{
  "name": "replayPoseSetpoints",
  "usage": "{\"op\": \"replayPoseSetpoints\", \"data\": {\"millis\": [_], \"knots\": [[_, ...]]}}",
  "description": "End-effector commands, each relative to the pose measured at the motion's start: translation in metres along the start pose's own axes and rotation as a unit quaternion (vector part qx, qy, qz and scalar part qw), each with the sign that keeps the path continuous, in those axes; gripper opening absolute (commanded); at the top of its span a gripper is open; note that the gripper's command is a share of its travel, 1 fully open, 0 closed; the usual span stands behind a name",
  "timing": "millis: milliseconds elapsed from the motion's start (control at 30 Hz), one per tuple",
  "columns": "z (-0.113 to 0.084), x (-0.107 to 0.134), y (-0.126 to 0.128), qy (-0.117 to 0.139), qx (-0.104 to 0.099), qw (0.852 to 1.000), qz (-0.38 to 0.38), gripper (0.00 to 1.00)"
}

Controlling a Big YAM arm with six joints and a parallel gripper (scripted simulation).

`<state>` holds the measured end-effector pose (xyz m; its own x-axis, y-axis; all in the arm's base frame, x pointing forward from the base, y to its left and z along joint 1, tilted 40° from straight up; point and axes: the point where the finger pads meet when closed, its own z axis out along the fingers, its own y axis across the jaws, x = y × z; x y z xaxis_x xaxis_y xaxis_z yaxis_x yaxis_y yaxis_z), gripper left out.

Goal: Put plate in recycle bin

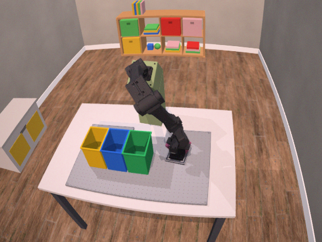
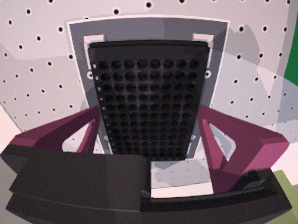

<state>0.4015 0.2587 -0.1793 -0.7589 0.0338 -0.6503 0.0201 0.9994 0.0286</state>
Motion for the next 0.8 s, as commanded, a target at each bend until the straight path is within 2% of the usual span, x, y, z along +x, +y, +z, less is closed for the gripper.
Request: {"op": "replayPoseSetpoints", "data": {"millis": [0, 367, 400, 767], "knots": [[0.0022, 0.0094, -0.0027, 0.005, 0.001, 1.000, -0.013, 1.00], [-0.0016, 0.0055, -0.0028, 0.004, 0.001, 1.000, -0.007, 1.00], [-0.0016, 0.0055, -0.0028, 0.004, 0.001, 1.000, -0.007, 0.00], [-0.0016, 0.0055, -0.0028, 0.004, 0.001, 1.000, -0.007, 0.00]]}}
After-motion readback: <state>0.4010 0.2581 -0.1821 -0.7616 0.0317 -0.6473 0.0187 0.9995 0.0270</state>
